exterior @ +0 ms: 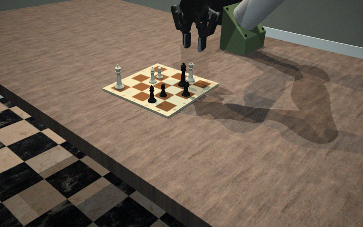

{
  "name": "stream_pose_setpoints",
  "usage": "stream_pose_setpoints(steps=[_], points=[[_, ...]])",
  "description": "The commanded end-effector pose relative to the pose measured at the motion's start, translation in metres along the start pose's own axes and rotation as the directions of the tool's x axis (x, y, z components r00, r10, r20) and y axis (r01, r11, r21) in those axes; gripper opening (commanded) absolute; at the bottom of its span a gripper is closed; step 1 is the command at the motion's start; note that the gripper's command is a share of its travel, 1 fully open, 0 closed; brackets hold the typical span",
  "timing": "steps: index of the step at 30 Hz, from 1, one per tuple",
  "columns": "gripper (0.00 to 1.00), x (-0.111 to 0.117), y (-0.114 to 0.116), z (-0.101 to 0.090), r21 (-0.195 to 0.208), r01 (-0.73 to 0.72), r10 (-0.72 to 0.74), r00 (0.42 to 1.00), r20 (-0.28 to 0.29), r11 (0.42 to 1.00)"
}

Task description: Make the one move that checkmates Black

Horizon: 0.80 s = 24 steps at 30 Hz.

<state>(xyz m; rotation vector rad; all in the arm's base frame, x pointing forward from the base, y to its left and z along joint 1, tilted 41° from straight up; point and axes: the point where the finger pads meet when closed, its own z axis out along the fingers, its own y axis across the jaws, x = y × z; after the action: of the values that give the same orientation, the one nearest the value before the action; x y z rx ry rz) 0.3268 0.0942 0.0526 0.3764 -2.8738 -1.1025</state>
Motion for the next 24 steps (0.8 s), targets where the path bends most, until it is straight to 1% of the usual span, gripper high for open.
stream_pose_setpoints(steps=[1, 3, 5, 10, 11, 24], points=[[0.41, -0.0022, -0.0051, -0.0185, 0.014, -0.002, 0.002, 1.0, 0.01, 1.0], [0.41, -0.0052, -0.0075, -0.0227, 0.022, -0.002, 0.002, 1.0, 0.02, 1.0], [0.41, -0.0051, -0.0075, -0.0249, 0.023, -0.002, 0.002, 1.0, 0.02, 1.0], [0.41, -0.0051, -0.0075, -0.0256, 0.023, -0.002, 0.002, 1.0, 0.02, 1.0], [1.0, -0.0051, -0.0075, -0.0256, 0.023, -0.002, 0.002, 1.0, 0.02, 1.0], [1.0, -0.005, -0.0075, -0.0256, 0.022, -0.002, 0.002, 1.0, 0.019, 1.0]])
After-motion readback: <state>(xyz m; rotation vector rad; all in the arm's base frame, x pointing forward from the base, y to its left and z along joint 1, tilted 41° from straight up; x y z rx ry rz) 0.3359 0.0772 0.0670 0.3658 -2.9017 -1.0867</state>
